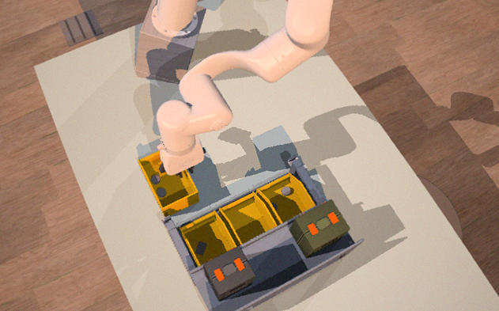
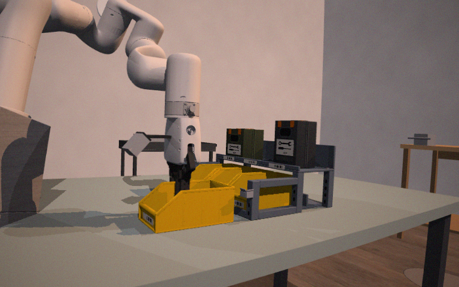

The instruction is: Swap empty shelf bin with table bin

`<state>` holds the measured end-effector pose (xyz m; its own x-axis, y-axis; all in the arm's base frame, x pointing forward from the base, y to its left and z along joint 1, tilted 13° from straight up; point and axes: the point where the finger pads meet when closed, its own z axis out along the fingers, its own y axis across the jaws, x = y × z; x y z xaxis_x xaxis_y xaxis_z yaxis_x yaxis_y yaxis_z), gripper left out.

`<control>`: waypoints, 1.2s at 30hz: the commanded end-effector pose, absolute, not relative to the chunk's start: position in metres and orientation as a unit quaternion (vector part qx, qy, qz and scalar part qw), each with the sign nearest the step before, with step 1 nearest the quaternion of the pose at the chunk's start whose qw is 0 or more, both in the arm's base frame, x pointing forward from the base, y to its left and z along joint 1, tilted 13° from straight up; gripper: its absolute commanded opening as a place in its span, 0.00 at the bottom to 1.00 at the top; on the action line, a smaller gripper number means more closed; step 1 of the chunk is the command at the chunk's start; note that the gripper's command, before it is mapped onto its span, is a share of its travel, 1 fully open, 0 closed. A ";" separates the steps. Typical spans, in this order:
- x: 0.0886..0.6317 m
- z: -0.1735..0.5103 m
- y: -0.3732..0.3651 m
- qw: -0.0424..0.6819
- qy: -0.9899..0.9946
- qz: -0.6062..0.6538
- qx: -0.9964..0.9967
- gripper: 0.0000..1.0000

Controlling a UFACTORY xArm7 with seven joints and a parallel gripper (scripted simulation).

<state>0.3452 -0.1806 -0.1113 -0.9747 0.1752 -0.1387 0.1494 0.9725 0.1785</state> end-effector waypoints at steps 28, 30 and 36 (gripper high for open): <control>0.345 -0.108 -0.182 0.078 0.990 0.083 0.083 0.26; 0.345 -0.106 -0.182 0.078 0.990 0.083 0.083 0.26; 0.344 -0.103 -0.183 0.078 0.990 0.083 0.083 0.26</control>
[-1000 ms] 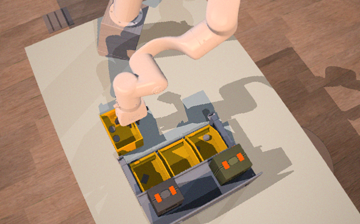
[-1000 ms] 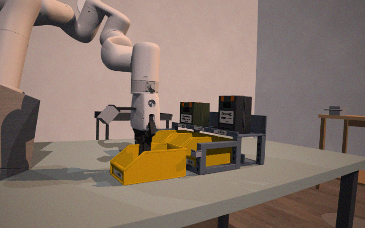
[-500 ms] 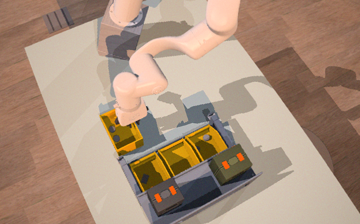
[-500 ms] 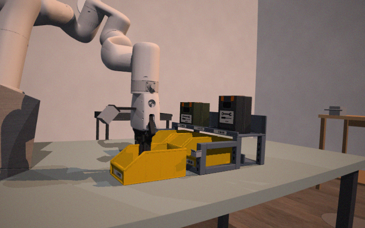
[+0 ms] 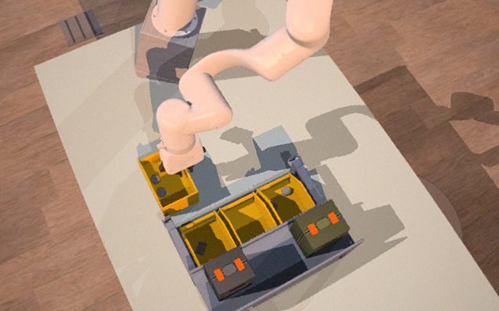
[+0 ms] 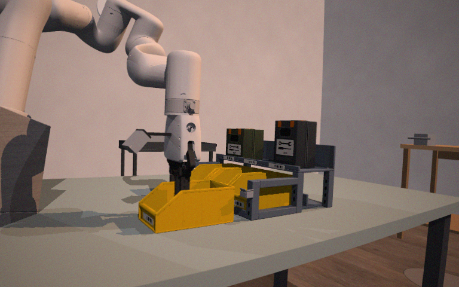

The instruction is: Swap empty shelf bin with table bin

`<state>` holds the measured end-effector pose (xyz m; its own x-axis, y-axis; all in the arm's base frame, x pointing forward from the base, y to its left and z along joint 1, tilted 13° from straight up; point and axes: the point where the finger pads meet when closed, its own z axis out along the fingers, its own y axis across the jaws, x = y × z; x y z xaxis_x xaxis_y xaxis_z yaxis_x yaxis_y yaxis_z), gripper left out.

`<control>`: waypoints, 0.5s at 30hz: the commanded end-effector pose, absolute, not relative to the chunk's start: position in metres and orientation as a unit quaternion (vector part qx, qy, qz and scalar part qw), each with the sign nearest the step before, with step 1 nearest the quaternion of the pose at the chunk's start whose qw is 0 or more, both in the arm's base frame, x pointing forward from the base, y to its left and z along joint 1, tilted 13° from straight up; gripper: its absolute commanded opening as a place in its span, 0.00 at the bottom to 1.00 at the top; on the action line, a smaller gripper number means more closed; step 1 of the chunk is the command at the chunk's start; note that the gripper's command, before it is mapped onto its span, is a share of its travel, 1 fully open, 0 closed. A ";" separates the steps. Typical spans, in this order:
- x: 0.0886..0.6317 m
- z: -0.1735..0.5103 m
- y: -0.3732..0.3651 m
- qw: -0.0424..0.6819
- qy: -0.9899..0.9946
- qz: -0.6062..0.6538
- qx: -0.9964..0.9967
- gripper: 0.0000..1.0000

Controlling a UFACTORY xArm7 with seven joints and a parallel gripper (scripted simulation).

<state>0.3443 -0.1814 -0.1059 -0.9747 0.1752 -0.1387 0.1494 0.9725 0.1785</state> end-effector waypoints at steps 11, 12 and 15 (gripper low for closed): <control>0.342 -0.090 -0.185 0.078 0.990 0.083 0.083 0.26; 0.342 -0.089 -0.185 0.078 0.990 0.083 0.083 0.26; 0.341 -0.084 -0.186 0.078 0.990 0.083 0.083 0.26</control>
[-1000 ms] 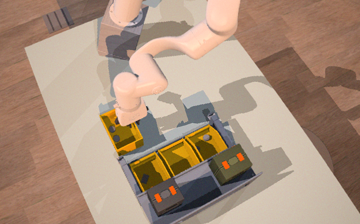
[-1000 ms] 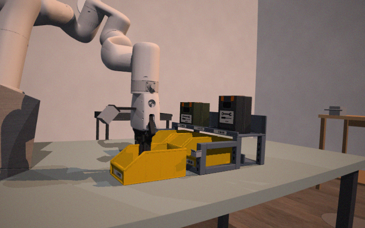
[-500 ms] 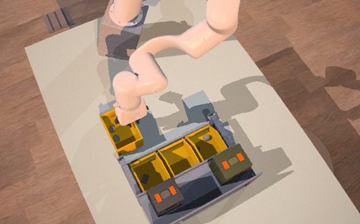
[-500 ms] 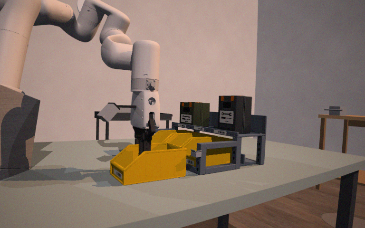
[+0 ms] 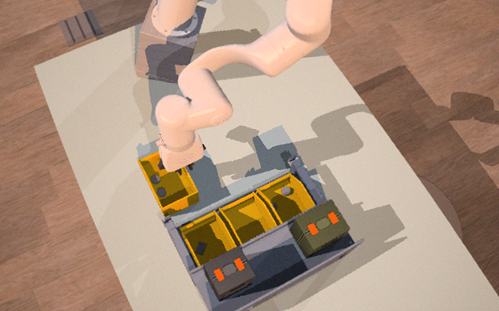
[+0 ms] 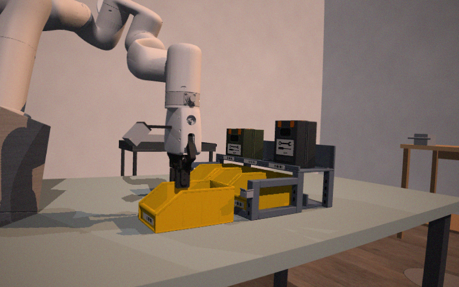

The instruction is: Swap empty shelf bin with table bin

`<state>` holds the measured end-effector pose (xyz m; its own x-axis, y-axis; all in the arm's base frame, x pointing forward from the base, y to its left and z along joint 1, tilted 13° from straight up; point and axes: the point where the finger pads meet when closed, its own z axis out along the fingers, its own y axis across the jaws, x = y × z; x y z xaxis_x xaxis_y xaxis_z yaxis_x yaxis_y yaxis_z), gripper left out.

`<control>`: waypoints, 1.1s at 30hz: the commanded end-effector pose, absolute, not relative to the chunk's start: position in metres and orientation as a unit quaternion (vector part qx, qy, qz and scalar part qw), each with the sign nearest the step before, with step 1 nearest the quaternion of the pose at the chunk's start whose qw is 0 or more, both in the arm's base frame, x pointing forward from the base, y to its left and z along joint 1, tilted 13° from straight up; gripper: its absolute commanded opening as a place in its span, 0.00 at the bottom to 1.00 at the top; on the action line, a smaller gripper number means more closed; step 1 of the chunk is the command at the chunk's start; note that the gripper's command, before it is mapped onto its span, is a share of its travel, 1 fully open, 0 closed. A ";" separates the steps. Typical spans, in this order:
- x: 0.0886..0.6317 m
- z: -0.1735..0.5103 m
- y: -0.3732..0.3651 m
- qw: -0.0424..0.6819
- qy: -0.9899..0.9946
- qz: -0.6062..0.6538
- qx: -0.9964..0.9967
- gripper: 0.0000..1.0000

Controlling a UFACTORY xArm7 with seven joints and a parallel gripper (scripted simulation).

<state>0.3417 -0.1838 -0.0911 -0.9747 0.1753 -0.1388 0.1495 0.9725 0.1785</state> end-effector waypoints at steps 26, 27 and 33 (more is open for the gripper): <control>0.335 -0.045 -0.192 0.078 0.990 0.083 0.083 0.26; 0.334 -0.044 -0.192 0.078 0.990 0.083 0.083 0.26; 0.333 -0.034 -0.193 0.078 0.990 0.083 0.083 0.26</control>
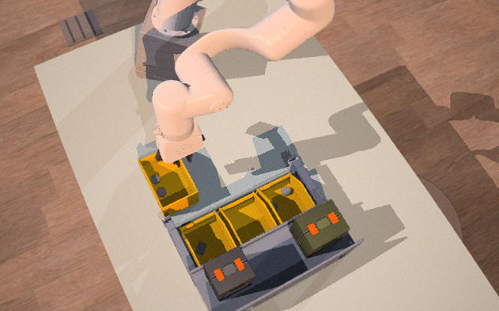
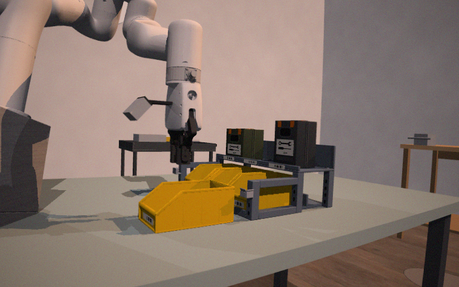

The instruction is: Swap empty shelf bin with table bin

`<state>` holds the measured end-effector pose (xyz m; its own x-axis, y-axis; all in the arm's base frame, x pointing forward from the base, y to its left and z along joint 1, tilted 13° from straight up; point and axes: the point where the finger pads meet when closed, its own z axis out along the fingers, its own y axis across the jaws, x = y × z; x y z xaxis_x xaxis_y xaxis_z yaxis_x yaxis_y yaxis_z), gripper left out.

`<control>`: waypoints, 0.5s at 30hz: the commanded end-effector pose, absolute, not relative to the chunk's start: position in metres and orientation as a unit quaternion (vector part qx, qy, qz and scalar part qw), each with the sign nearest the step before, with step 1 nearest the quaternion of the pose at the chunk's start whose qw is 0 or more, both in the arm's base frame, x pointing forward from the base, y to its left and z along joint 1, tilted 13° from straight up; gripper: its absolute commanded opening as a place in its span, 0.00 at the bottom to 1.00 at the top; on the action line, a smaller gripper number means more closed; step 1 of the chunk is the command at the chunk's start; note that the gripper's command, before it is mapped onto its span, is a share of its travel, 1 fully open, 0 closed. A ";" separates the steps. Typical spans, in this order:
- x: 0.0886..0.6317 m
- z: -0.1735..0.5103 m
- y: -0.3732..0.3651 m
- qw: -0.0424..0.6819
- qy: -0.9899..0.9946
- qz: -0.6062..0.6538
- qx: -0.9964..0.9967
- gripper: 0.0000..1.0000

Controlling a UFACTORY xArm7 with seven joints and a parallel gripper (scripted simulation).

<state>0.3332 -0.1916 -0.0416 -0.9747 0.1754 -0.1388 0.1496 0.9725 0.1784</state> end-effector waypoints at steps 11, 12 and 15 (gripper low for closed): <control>0.331 -0.023 -0.195 0.078 0.990 0.083 0.083 0.26; 0.331 -0.022 -0.195 0.078 0.990 0.083 0.083 0.26; 0.330 -0.020 -0.196 0.078 0.990 0.083 0.083 0.26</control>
